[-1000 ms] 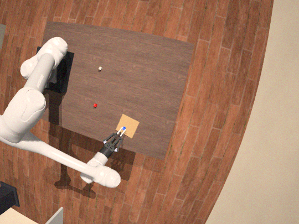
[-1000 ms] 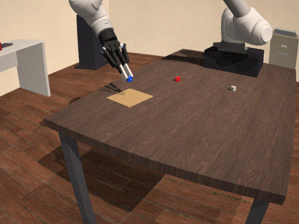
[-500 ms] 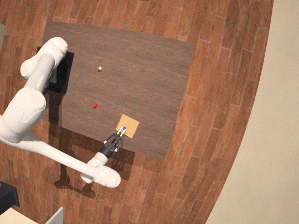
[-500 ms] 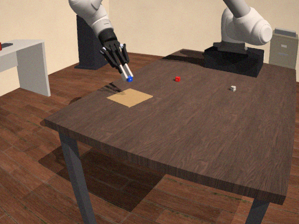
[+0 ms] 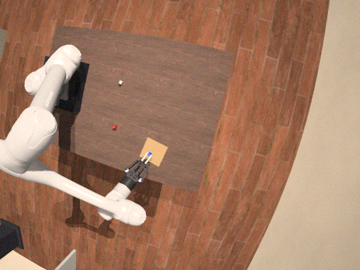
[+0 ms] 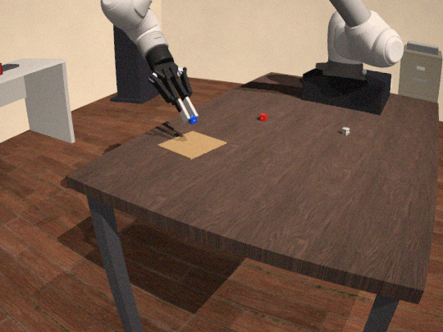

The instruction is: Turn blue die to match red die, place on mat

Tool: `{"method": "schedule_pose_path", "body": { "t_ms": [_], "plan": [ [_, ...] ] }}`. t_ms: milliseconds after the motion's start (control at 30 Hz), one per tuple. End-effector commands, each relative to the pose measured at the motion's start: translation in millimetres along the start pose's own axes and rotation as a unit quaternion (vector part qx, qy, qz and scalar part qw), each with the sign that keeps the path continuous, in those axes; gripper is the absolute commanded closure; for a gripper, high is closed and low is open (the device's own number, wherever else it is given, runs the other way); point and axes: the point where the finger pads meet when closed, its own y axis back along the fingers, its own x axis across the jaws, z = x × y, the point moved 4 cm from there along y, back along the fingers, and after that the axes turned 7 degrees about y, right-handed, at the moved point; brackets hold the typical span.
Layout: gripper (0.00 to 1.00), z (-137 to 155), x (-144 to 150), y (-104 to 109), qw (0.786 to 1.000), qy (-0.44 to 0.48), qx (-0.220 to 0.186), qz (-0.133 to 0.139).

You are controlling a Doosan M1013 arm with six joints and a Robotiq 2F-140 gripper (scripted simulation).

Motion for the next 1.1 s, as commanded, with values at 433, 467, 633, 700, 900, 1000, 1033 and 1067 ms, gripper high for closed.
{"method": "schedule_pose_path", "body": {
  "t_ms": [433,467,633,700,900,1000,1033,1067],
  "plan": [
    [0.82,-19,-1,-17,1.0,0.001,-0.001,-0.005],
    [0.82,-21,-1,-18,1.0,0.001,-0.001,-0.005],
    [0.82,-27,0,-24,1.0,0.001,-0.001,-0.005],
    [0.82,-29,0,-27,1.0,0.001,-0.001,-0.005],
    [0.82,-33,1,-30,1.0,0.001,-0.001,-0.005],
    [0.82,-35,1,-33,1.0,0.001,-0.001,-0.005],
    [0.82,-35,1,-33,1.0,0.001,-0.001,-0.005],
    [0.82,-36,1,-34,1.0,0.001,-0.001,-0.005]
  ]
}}
